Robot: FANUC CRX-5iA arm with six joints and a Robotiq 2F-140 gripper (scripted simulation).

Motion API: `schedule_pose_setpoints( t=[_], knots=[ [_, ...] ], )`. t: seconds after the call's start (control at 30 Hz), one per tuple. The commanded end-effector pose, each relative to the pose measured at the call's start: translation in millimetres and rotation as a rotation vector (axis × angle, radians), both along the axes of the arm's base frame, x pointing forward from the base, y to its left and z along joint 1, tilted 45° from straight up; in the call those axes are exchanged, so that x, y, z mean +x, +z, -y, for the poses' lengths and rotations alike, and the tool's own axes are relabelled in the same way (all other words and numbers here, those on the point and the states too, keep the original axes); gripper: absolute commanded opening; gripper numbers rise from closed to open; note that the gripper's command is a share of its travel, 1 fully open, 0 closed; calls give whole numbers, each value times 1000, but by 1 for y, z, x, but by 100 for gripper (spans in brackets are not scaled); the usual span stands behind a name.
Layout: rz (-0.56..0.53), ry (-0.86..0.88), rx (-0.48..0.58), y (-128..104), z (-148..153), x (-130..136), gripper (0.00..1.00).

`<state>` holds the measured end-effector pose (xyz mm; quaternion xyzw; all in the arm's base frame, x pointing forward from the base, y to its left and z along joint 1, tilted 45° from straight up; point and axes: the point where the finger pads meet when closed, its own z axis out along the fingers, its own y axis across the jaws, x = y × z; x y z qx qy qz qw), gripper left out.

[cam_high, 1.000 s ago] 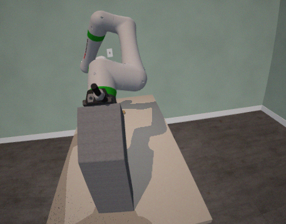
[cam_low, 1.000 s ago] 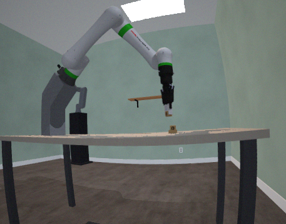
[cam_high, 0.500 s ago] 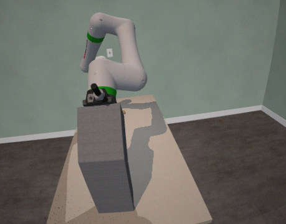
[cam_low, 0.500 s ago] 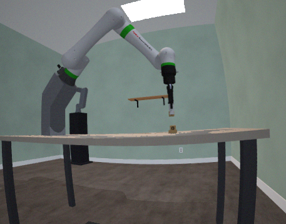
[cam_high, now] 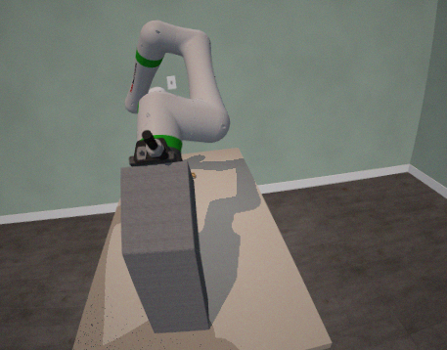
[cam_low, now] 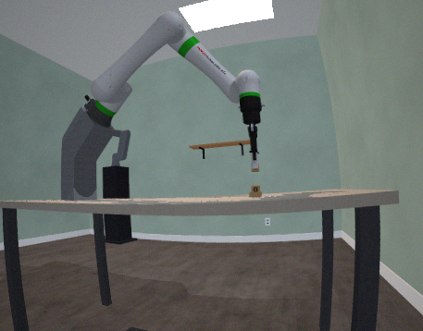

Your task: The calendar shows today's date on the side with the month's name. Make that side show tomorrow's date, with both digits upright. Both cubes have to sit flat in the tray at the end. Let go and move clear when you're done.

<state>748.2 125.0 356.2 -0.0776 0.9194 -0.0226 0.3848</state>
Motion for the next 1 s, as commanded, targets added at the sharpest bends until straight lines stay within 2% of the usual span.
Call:
schedule_pose_setpoints(
  t=[0.0, 0.4, 0.83, 0.97],
  knots=[
    [0, 0, 0, 0, 0, 0, 25],
    [1, -1, 0, -12, -1, 12, 25],
    [1, -1, 0, -54, -2, 54, 25],
    [1, -1, 0, -59, -2, 59, 25]
  ],
)
